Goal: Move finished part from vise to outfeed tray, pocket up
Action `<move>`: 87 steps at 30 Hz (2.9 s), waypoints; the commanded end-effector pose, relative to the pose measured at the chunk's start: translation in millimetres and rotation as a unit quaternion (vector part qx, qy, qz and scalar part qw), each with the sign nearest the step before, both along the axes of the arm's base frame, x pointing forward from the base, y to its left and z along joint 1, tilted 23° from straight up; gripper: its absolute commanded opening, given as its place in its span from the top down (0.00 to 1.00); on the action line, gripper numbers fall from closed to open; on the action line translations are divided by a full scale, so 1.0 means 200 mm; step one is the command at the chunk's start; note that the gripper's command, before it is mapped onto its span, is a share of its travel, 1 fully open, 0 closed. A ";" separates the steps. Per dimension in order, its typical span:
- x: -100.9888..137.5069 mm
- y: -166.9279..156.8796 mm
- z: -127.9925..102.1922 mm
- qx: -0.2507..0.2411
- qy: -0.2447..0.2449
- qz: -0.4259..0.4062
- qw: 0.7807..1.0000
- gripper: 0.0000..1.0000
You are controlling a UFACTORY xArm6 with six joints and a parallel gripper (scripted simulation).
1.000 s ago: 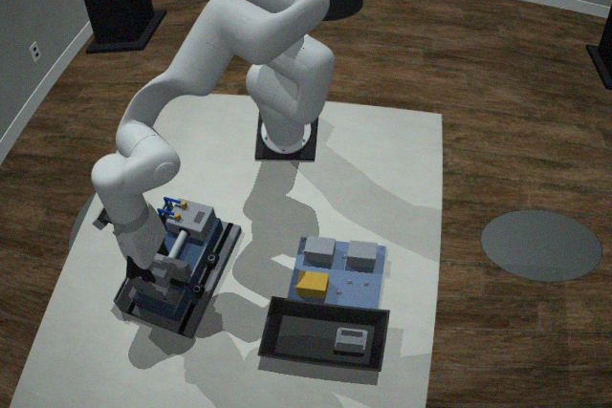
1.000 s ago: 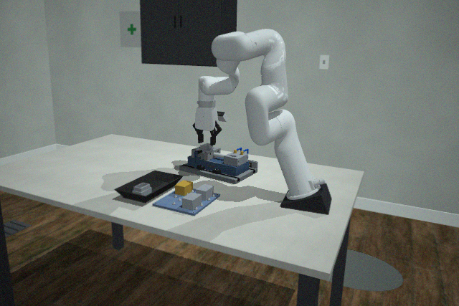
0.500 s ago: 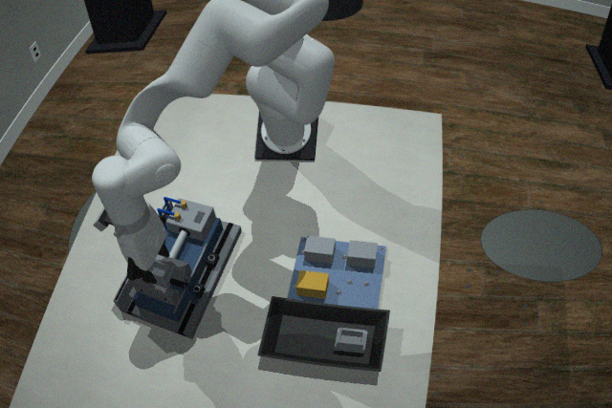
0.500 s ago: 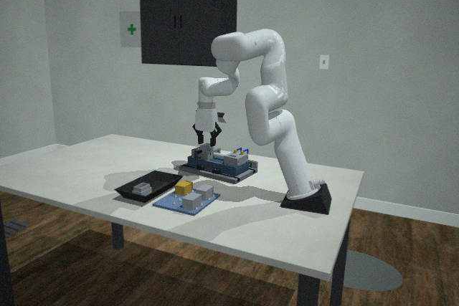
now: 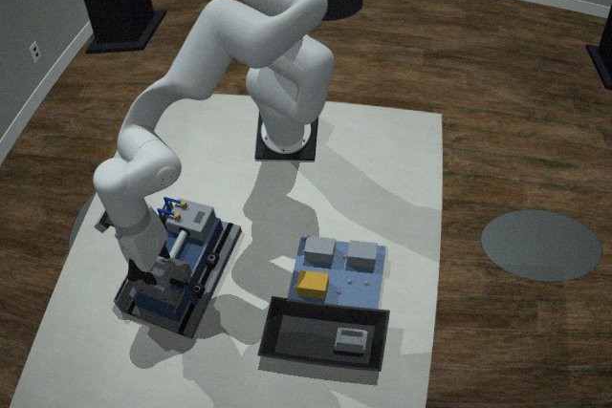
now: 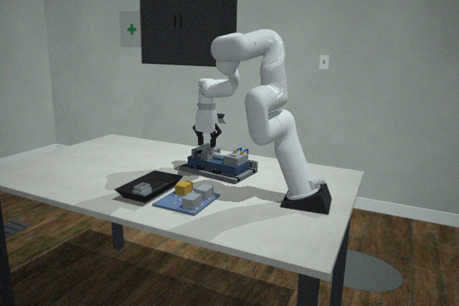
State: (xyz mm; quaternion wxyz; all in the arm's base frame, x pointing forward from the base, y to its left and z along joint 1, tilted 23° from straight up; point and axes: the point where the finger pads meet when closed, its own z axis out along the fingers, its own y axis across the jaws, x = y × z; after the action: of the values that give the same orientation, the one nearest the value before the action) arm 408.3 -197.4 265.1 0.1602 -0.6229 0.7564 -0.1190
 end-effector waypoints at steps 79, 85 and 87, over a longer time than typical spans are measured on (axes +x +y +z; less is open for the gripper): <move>0.01 0.00 0.00 -0.001 -0.002 0.000 1.000 1.00; 0.00 0.00 0.02 -0.001 -0.002 0.000 1.000 1.00; 0.00 0.00 0.02 -0.001 -0.002 0.000 1.000 1.00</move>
State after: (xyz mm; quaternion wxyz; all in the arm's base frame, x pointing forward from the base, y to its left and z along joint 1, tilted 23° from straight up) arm 408.1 -197.3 265.4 0.1602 -0.6229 0.7564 -0.1188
